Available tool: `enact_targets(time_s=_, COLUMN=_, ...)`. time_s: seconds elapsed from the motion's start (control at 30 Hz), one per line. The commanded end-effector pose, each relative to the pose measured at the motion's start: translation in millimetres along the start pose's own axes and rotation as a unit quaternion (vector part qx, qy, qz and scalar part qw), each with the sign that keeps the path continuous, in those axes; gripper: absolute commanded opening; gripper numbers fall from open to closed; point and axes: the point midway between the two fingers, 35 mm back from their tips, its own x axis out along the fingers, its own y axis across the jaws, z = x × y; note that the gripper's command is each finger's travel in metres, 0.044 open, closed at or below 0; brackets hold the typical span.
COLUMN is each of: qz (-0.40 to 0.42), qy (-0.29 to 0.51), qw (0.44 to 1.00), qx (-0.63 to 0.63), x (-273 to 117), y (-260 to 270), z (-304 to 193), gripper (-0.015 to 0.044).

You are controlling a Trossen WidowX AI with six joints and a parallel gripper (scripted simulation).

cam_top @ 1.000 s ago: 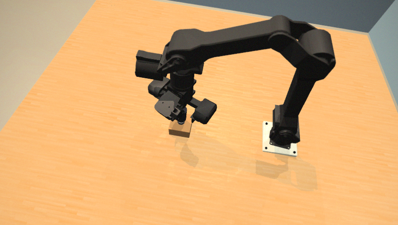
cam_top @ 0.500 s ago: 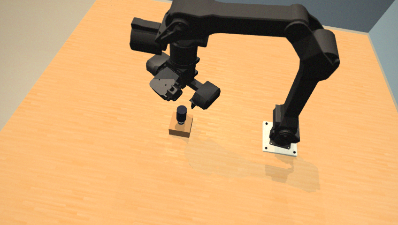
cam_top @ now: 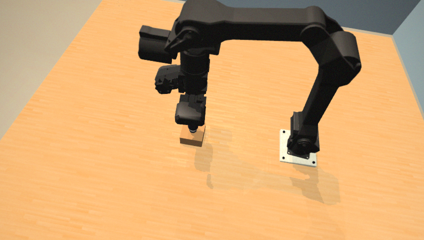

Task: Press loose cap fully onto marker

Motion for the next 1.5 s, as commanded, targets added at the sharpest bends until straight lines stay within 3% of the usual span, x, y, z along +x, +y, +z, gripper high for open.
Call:
enact_targets(time_s=0.0, qz=-0.002, qy=0.002, qw=0.999, qx=0.05, x=2.6, y=-0.1, z=-1.0, gripper=0.0)
enact_targets(time_s=1.17, qz=-0.002, qy=0.002, qw=0.999, qx=0.05, x=42.8, y=-0.1, z=-1.2, gripper=0.0)
enact_targets(time_s=1.47, qz=-0.002, qy=-0.007, qw=0.999, qx=0.047, x=37.9, y=-0.3, z=1.0, gripper=0.0)
